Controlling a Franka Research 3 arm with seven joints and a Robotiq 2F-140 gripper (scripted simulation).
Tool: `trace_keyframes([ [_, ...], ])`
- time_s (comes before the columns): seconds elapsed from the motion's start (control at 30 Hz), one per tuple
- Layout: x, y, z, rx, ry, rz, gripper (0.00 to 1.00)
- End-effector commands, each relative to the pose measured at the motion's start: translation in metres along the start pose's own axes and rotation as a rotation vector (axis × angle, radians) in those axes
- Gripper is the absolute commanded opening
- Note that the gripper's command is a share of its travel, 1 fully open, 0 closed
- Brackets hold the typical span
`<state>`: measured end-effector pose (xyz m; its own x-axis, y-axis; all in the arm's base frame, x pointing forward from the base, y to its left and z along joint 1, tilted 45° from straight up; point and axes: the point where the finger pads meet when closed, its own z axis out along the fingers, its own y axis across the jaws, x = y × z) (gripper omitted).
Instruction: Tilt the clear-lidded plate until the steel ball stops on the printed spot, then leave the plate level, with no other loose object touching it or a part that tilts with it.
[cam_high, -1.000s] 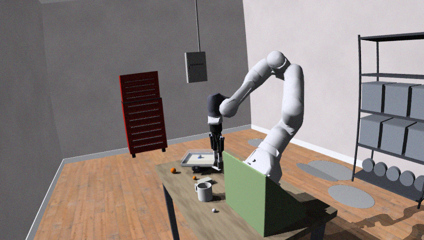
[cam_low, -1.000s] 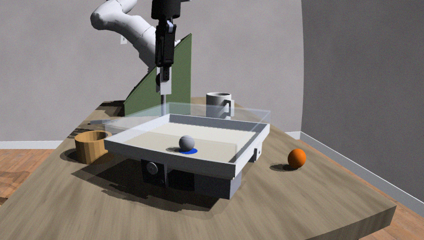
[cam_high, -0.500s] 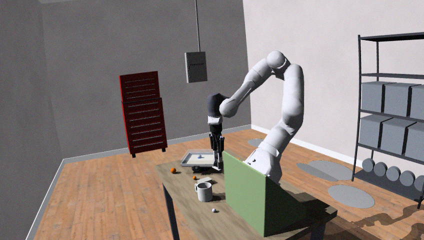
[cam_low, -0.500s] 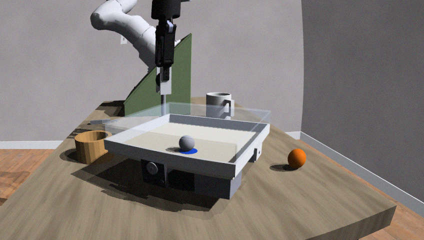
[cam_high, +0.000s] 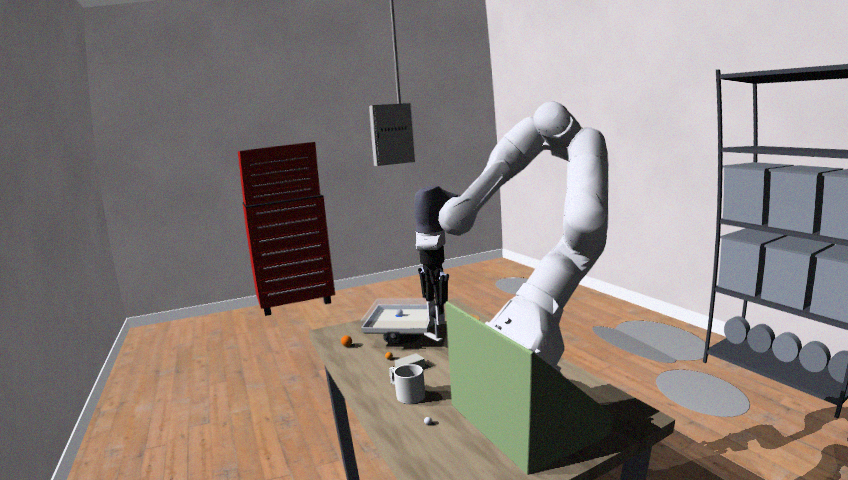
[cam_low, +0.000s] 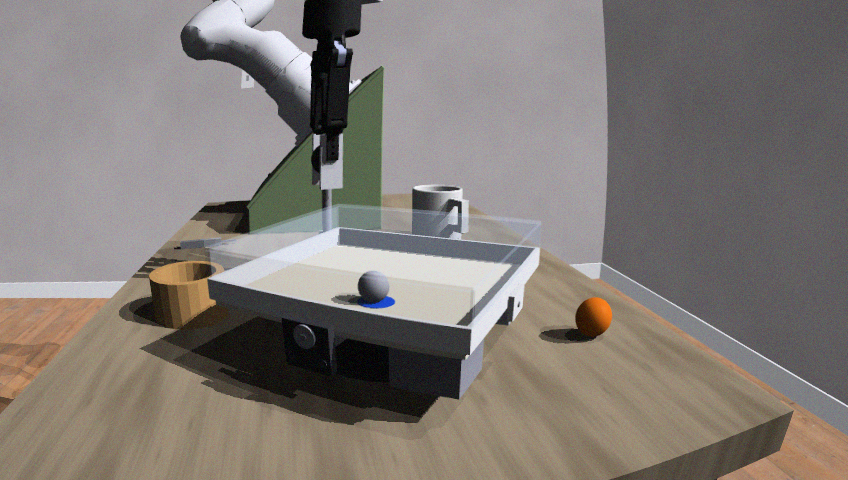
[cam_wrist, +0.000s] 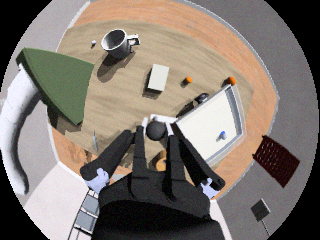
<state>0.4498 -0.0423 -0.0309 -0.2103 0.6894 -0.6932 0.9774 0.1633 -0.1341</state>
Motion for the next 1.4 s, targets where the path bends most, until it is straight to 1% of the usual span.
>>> trace_keyframes([
  [0.0,-0.0044,0.0003,0.0006,0.000,-0.005,0.000,0.00],
  [0.73,-0.0044,0.0003,0.0006,0.000,-0.005,0.000,0.00],
  [0.77,-0.0044,0.0003,0.0006,0.000,-0.005,0.000,0.36],
  [1.37,-0.0044,0.0003,0.0006,0.000,-0.005,0.000,0.36],
])
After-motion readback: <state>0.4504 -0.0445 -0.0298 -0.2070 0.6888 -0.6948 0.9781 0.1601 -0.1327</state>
